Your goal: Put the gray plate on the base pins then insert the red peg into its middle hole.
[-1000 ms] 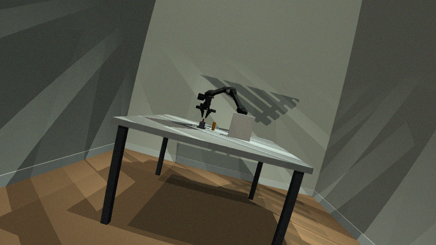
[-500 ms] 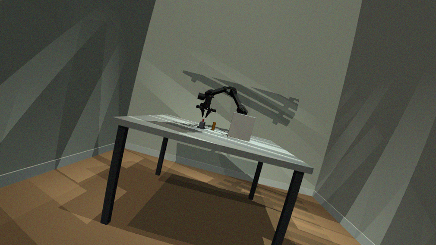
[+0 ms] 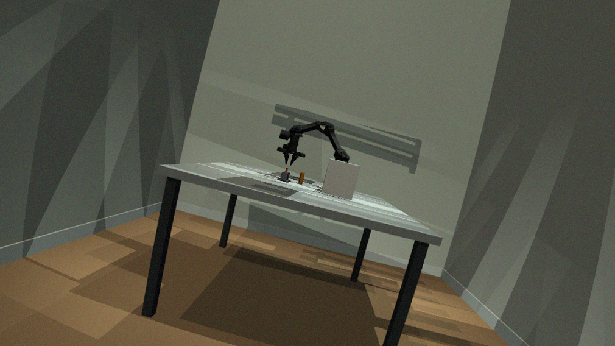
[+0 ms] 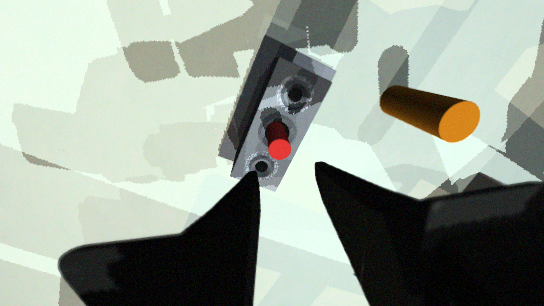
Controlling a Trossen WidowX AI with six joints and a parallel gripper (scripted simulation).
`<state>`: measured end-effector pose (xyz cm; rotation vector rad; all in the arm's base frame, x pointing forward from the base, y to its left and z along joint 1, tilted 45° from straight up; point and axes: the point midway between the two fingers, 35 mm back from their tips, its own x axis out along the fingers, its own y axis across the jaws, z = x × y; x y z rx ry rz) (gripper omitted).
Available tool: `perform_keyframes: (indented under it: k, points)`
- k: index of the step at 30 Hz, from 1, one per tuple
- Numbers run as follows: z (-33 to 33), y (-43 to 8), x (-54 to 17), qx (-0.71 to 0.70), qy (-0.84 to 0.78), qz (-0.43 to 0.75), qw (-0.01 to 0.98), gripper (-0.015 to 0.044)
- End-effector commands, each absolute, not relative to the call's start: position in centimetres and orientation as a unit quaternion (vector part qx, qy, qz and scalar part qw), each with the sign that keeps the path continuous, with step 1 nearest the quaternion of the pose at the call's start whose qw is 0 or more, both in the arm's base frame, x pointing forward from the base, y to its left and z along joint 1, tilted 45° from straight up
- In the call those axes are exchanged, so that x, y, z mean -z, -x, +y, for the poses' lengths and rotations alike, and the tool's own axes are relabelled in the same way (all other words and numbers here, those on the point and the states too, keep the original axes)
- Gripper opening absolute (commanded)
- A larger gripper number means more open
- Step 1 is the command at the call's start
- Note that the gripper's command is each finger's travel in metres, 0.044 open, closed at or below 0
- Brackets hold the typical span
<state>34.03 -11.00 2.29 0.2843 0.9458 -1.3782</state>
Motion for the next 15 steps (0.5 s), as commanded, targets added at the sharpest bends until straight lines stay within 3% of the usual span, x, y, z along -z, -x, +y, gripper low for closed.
perform_keyframes:
  k: [1, 15]
  points:
    - [-10.77, -34.07, -2.52, 0.611, -0.127, 0.415, 0.662, 0.0150]
    - [-10.16, -34.00, -3.02, 0.611, -0.127, 0.416, 0.662, 0.0150]
